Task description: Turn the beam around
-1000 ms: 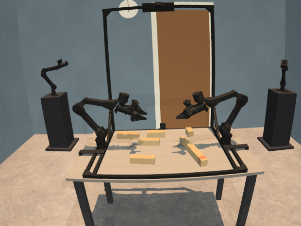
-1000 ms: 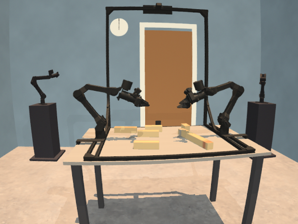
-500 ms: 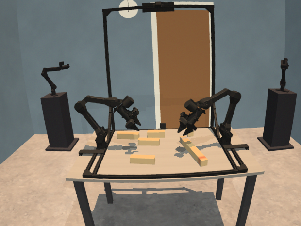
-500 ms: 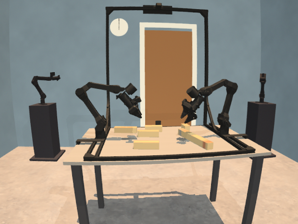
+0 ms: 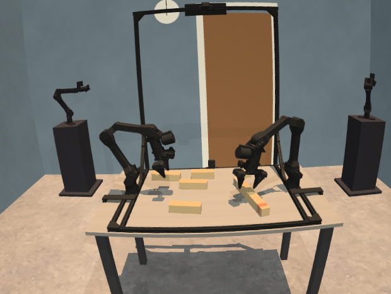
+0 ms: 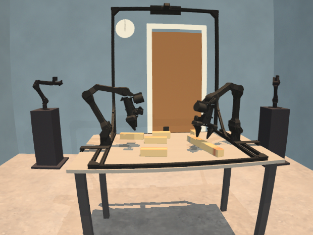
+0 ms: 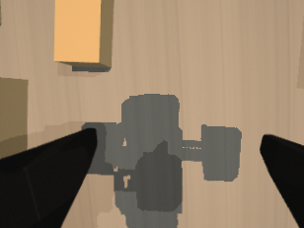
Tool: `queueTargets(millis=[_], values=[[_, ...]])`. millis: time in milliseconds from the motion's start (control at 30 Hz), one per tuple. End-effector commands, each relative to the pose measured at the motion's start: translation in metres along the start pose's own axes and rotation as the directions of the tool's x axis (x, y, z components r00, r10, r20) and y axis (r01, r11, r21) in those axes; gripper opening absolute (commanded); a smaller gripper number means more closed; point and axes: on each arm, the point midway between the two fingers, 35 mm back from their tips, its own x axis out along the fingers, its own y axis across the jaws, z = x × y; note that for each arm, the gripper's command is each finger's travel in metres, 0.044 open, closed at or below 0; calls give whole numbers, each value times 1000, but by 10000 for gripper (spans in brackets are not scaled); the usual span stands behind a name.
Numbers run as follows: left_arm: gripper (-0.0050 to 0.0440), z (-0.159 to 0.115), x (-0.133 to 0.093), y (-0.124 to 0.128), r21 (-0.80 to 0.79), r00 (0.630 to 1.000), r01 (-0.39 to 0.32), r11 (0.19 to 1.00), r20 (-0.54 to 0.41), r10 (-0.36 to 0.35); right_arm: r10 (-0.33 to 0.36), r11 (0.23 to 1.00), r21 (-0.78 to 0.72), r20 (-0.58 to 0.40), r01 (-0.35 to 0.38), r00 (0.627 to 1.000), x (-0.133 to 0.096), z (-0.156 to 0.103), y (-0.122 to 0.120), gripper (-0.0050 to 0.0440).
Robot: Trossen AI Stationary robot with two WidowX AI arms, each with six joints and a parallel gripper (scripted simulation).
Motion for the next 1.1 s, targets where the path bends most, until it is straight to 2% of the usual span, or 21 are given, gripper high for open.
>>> queueTargets(millis=[0, 67, 133, 233, 433, 933, 1067], values=[[440, -13, 9, -12, 102, 991, 130, 986, -15, -129, -12, 1000, 11, -122, 13, 992, -6, -19, -2, 440], [440, -19, 12, -21, 159, 980, 201, 967, -19, -200, -19, 1000, 15, -193, 22, 981, -9, -32, -3, 440], [440, -19, 12, -21, 159, 980, 201, 967, -19, -200, -19, 1000, 15, -193, 22, 981, -9, -32, -3, 440], [440, -23, 14, -27, 200, 967, 251, 947, -20, -252, -24, 999, 18, -245, 29, 969, -12, -41, -4, 440], [440, -23, 18, -27, 200, 967, 251, 947, -20, -252, -24, 999, 18, -245, 29, 969, -12, -41, -4, 440], [440, -24, 60, -39, 200, 967, 251, 947, -20, -252, -24, 999, 18, -245, 29, 969, -12, -41, -4, 440], [440, -24, 63, -39, 200, 967, 251, 947, -20, -252, -24, 999, 18, -245, 29, 969, -12, -41, -4, 440]])
